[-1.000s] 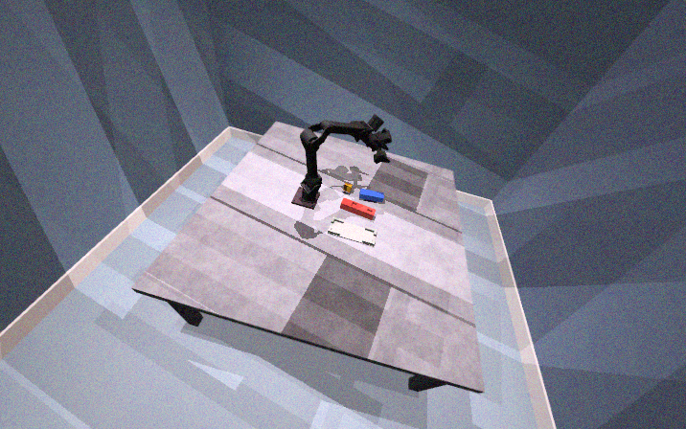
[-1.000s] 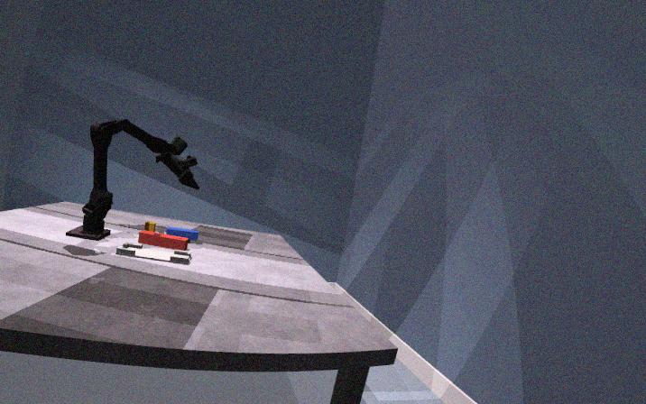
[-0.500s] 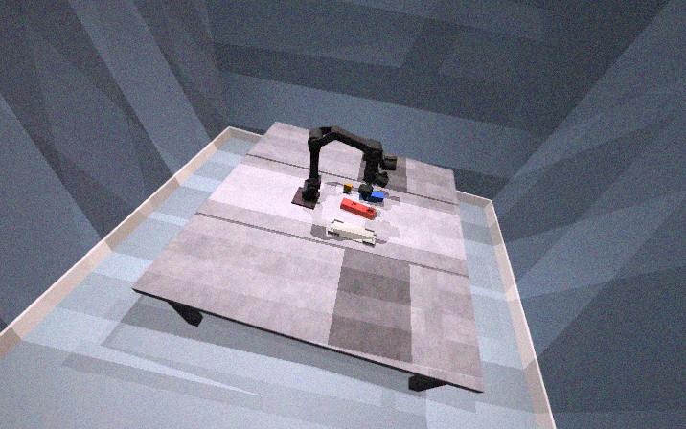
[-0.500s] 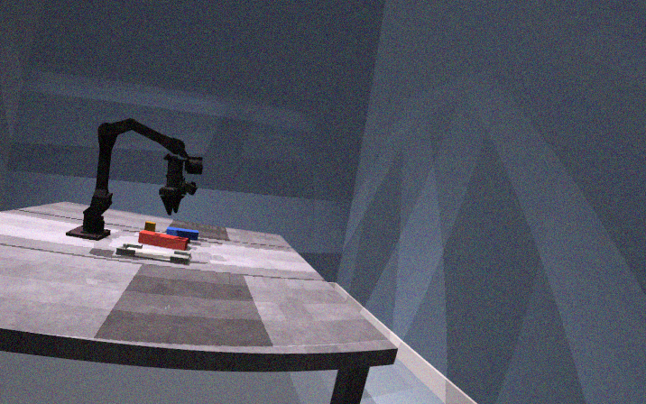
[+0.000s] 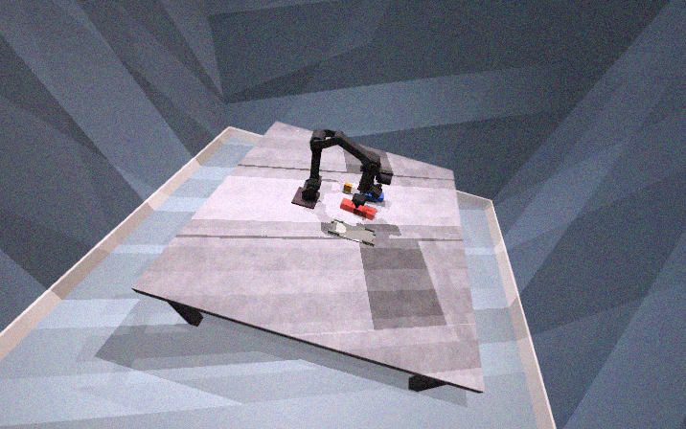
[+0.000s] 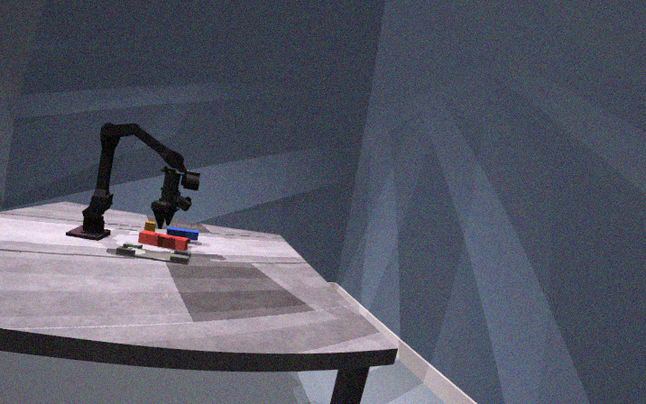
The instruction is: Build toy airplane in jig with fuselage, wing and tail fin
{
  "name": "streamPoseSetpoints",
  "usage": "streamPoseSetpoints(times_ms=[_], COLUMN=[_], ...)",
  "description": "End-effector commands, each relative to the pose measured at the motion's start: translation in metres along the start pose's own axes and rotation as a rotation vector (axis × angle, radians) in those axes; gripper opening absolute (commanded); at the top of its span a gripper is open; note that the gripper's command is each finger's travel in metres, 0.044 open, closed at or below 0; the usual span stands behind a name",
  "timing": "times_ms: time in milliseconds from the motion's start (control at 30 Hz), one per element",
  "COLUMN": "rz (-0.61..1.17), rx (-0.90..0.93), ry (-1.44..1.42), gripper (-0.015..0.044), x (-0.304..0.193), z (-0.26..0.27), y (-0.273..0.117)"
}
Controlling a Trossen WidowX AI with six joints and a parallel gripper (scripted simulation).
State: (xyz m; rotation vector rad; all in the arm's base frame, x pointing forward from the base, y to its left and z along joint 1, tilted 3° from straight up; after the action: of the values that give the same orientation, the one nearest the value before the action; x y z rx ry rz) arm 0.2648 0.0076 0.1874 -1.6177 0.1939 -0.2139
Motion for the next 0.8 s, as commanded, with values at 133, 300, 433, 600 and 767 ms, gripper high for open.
streamPoseSetpoints(times_ms=[133,300,433,600,767], rz=[-0.013,-0.013,-0.013,-0.013,-0.013], rx=[0.010,0.010,0.010,0.010,0.010], ry=[-0.003,-0.003,-0.003,-0.003,-0.003], gripper=[0.0440,0.0440,0.0440,0.0440,0.0440], x=[0.001,0.002,0.002,0.002,0.002], z=[0.001,0.001,0.001,0.001,0.001], y=[0.017,0.023,0.029,0.038,0.046])
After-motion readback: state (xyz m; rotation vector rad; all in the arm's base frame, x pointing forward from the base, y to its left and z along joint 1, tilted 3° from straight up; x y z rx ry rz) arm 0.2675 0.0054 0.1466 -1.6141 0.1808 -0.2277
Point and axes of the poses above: the point midway between the two fingers, 35 mm back from their tips, its own y axis out along the fingers, its own z axis across the jaws, x = y × z, the point moved 9 cm from there along -y, back along the fingers, and after that the axes turned 4 degrees about y, right-handed, at the moved point
